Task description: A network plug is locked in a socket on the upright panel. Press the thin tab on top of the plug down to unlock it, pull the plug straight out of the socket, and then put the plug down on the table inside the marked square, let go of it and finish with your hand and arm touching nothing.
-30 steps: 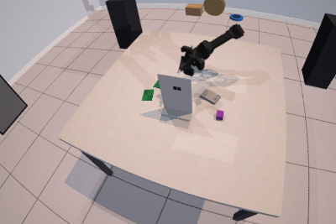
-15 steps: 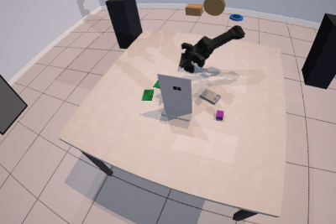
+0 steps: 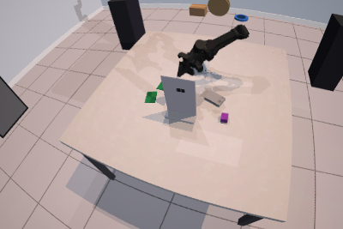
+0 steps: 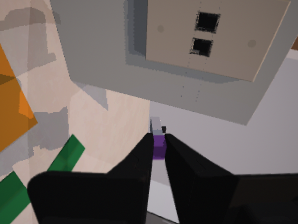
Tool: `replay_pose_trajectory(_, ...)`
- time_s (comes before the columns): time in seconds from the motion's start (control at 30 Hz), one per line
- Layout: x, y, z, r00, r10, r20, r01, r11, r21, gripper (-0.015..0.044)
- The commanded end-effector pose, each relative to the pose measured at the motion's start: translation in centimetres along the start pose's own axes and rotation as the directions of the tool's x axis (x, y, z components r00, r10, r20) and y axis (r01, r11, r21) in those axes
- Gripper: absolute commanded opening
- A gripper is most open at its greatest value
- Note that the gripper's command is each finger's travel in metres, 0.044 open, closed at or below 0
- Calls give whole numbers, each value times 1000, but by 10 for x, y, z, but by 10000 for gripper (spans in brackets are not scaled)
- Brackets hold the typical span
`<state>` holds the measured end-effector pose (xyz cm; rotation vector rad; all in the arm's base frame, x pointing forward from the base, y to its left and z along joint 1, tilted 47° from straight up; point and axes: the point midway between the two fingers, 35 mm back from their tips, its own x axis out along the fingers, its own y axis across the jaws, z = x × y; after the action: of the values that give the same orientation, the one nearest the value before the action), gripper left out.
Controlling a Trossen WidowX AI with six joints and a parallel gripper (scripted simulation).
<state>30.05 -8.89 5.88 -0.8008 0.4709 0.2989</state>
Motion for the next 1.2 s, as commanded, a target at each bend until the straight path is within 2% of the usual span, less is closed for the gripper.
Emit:
replay_pose_trajectory(0.0,5,8,-3,997,73,7,-73,997,-21,0)
replay_pose_trajectory(0.33,15,38,-13,960,277,35,-275,960,-50,0)
replay_pose_trajectory(0.73,17,70,-17,873,474,114,-469,881,-71,0)
replay_pose_trajectory(0.97,16,84,-17,816,551,174,-547,834,-78,0)
replay_pose_trajectory(1.17,17,87,-17,814,554,175,-549,832,-78,0)
